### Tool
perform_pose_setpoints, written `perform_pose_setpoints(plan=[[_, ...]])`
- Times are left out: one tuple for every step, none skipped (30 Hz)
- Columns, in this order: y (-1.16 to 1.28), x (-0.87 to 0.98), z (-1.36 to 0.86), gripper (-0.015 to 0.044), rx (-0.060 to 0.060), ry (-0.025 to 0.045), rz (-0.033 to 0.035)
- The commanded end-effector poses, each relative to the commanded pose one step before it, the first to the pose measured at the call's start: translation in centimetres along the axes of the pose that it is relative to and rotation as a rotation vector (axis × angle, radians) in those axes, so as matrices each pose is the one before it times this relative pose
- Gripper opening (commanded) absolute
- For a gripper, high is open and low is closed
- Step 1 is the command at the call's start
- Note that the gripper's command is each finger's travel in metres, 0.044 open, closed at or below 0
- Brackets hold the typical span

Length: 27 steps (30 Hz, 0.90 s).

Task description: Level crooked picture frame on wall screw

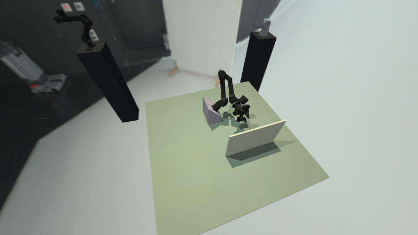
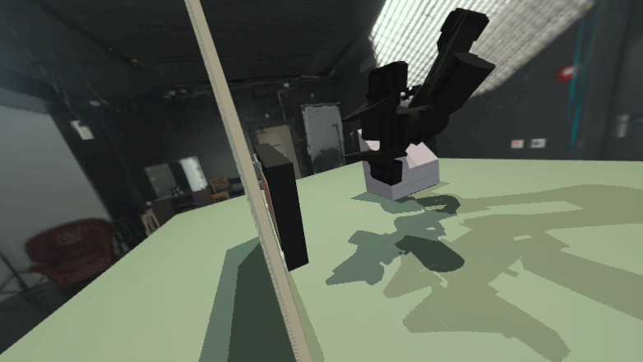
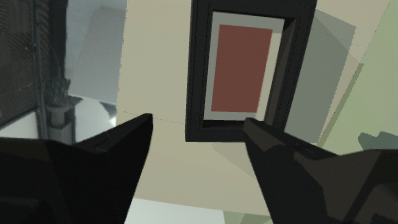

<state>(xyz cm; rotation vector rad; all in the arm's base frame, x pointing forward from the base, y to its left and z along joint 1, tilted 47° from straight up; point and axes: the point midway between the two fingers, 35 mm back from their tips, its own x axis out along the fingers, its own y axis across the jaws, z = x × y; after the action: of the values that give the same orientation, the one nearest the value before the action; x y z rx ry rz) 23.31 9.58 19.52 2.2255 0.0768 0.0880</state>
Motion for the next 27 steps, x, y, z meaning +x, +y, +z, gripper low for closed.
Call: perform_pose_setpoints(plan=[[-0.174,0.134,0.047,0.0260,0.0029,0.00237,-0.00516],[0.000,0.000,0.000,0.0260,0.0000,0.00000,0.00000],[0.000,0.000,0.000,0.0260,0.0000,0.00000,0.00000],[0.000,0.000,0.000,0.0260,0.0000,0.00000,0.00000],[0.000,0.000,0.000,0.0260,0.0000,0.00000,0.00000],[0.014,0.089,-0.031,0.0260,0.0000,0.00005,0.00006],[0.027,0.181,-0.060,0.0260,0.0000,0.00010,0.00013],[0.038,0.283,-0.087,0.0260,-0.0001,0.00015,0.00019],[0.042,0.361,-0.100,0.0260,-0.0001,0.00018,0.00023],[0.042,0.448,-0.107,0.0260,-0.0001,0.00021,0.00027],[0.039,0.544,-0.105,0.0260,-0.0001,0.00024,0.00031],[0.029,0.629,-0.089,0.0260,-0.0002,0.00025,0.00032],[0.016,0.679,-0.059,0.0260,-0.0002,0.00025,0.00032],[0.000,0.704,-0.021,0.0260,-0.0002,0.00023,0.00029],[-0.015,0.721,0.020,0.0260,-0.0002,0.00021,0.00027],[-0.029,0.736,0.064,0.0260,-0.0002,0.00020,0.00024],[-0.043,0.748,0.109,0.0260,-0.0002,0.00018,0.00022],[-0.056,0.756,0.156,0.0260,-0.0002,0.00016,0.00019],[-0.055,0.615,0.161,0.0260,-0.0002,0.00011,0.00014],[-0.037,0.374,0.113,0.0260,-0.0001,0.00006,0.00008],[-0.013,0.125,0.040,0.0260,0.0000,0.00002,0.00002],[0.000,0.000,0.000,0.0260,0.0000,0.00000,0.00000],[0.000,0.000,0.000,0.0260,0.0000,0.00000,0.00000],[0.000,0.000,0.000,0.0260,0.0000,0.00000,0.00000],[0.000,0.000,0.000,0.0260,0.0000,0.00000,0.00000],[0.000,0.000,0.000,0.0260,0.0000,0.00000,0.00000],[0.000,0.000,0.000,0.0260,0.0000,0.00000,0.00000]])
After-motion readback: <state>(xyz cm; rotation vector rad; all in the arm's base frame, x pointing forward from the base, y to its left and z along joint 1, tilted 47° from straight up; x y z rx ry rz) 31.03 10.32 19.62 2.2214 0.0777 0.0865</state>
